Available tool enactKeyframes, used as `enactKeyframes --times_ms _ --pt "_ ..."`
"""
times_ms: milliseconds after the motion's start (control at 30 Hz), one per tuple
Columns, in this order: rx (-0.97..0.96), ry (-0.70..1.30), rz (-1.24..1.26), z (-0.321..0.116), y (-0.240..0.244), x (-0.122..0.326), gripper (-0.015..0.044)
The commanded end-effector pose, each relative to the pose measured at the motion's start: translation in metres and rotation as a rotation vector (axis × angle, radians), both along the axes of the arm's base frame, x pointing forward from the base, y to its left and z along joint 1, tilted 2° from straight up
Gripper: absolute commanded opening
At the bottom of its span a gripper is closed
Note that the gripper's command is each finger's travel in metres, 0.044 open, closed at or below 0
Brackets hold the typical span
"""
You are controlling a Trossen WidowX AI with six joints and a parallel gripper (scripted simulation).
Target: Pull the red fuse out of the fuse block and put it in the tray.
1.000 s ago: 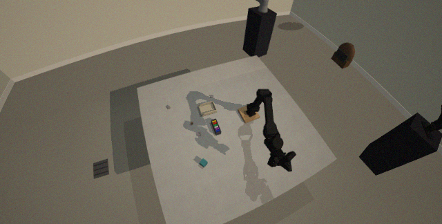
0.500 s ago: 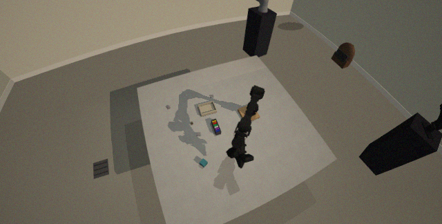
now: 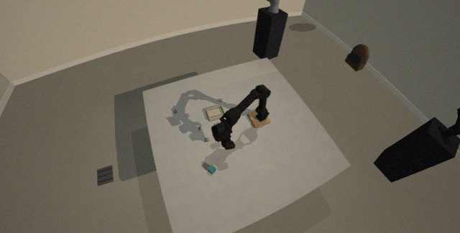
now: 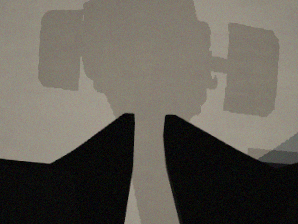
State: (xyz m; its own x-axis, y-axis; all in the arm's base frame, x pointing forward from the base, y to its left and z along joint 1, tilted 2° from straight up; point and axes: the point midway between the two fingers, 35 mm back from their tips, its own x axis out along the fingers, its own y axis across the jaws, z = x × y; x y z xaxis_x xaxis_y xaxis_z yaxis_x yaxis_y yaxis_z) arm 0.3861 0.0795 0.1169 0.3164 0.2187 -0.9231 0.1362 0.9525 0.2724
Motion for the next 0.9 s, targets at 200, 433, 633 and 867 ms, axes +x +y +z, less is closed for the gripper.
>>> enactKeyframes --times_ms 200,433,633,867 --pt "-0.202 0.308 -0.01 -0.026 -0.139 -0.077 0.006" --pt "-0.204 0.314 -0.01 -0.026 -0.14 -0.08 0.006" --pt "-0.204 0.314 -0.01 -0.031 -0.14 -0.08 0.006" --pt "-0.204 0.314 -0.01 -0.037 -0.139 -0.079 0.006"
